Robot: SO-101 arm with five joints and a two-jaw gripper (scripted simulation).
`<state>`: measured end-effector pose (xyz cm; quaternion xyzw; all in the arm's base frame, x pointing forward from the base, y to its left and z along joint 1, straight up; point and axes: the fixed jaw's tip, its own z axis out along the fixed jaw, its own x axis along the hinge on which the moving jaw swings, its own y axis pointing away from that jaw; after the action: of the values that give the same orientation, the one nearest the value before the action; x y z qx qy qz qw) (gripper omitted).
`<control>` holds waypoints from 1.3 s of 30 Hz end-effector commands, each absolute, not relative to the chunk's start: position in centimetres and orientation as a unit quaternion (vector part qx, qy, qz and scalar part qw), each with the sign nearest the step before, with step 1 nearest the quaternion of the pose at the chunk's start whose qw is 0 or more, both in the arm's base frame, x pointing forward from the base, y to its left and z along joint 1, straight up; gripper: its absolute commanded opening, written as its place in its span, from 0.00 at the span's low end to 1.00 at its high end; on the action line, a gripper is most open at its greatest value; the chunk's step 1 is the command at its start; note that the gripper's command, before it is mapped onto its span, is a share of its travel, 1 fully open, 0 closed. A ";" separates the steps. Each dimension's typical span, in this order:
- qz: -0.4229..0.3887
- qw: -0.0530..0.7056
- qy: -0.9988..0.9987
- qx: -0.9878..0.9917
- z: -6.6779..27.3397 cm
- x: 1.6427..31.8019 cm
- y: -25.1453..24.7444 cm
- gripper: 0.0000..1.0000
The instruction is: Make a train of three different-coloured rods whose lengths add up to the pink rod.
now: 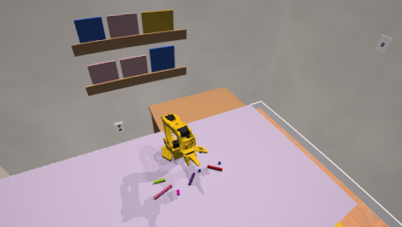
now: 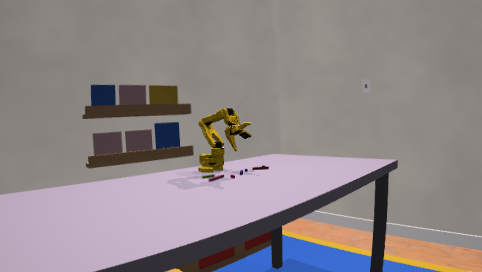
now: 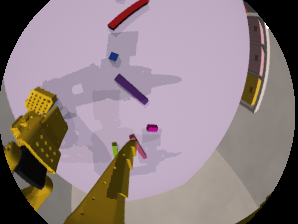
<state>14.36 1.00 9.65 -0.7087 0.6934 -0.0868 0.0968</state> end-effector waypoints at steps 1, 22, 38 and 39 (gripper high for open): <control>-0.110 0.127 0.674 -0.719 10.9 15.2 1.6 1.00; -0.114 0.132 0.673 -0.719 11.0 15.3 1.6 1.00; -0.114 0.132 0.673 -0.719 11.0 15.3 1.6 1.00; -0.117 0.135 0.672 -0.718 11.2 15.4 1.6 1.00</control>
<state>14.40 1.43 9.69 -0.7189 0.6829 -0.0852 0.0979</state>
